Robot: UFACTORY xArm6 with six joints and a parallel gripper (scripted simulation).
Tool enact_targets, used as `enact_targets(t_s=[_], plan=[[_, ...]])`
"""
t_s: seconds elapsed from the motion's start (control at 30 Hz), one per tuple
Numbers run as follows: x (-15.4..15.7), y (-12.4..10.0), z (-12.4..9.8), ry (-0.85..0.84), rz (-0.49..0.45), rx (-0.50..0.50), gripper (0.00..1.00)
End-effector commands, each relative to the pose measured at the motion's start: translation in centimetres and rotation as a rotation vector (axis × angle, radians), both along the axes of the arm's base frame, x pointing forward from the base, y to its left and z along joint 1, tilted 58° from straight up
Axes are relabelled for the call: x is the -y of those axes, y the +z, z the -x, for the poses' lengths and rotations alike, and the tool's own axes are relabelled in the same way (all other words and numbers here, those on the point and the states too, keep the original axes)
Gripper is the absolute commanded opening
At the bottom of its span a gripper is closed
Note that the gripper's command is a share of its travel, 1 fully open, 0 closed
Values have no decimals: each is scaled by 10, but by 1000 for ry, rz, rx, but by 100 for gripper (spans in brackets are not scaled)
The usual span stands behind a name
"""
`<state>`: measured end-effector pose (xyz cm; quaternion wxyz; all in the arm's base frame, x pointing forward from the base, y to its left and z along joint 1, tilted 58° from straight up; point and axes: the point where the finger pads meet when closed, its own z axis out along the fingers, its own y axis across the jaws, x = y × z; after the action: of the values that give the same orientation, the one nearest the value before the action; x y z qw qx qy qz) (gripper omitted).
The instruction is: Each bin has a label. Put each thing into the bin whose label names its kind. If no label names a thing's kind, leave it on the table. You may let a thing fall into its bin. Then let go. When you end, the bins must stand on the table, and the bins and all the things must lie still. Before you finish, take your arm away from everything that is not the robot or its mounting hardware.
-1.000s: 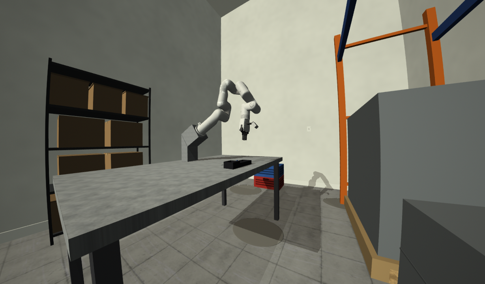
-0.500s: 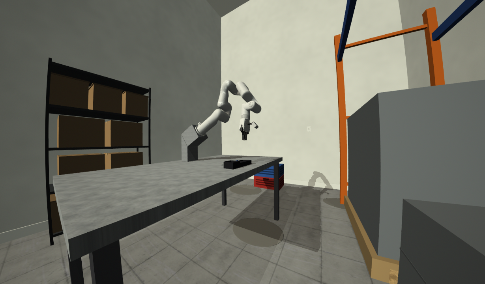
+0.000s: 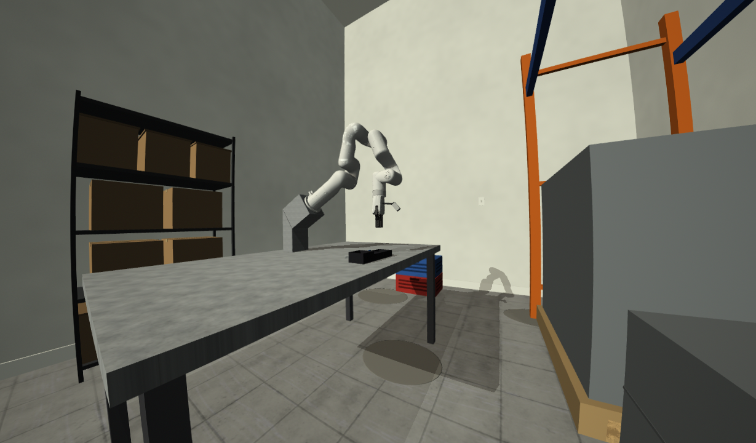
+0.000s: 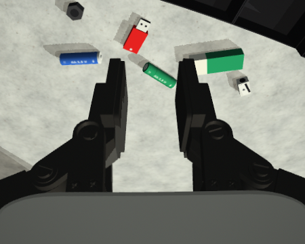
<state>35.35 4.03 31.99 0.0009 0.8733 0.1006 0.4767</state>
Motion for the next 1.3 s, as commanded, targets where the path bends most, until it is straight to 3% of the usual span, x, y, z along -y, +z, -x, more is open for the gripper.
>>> enact_targets(t_s=[0.0, 0.33, 0.53, 0.57, 1.03, 1.1, 1.13, 1.27], plan=[[-14, -21, -15, 89, 127, 24, 30], [-78, -74, -38, 288, 319, 46, 30], [-79, -75, -38, 378, 391, 58, 30], [-79, -75, -38, 430, 451, 68, 30], [-79, -75, -38, 660, 750, 119, 30], [-79, -75, -38, 660, 750, 119, 30], [-79, -75, -38, 705, 816, 129, 30], [-78, -76, -39, 764, 896, 142, 30]])
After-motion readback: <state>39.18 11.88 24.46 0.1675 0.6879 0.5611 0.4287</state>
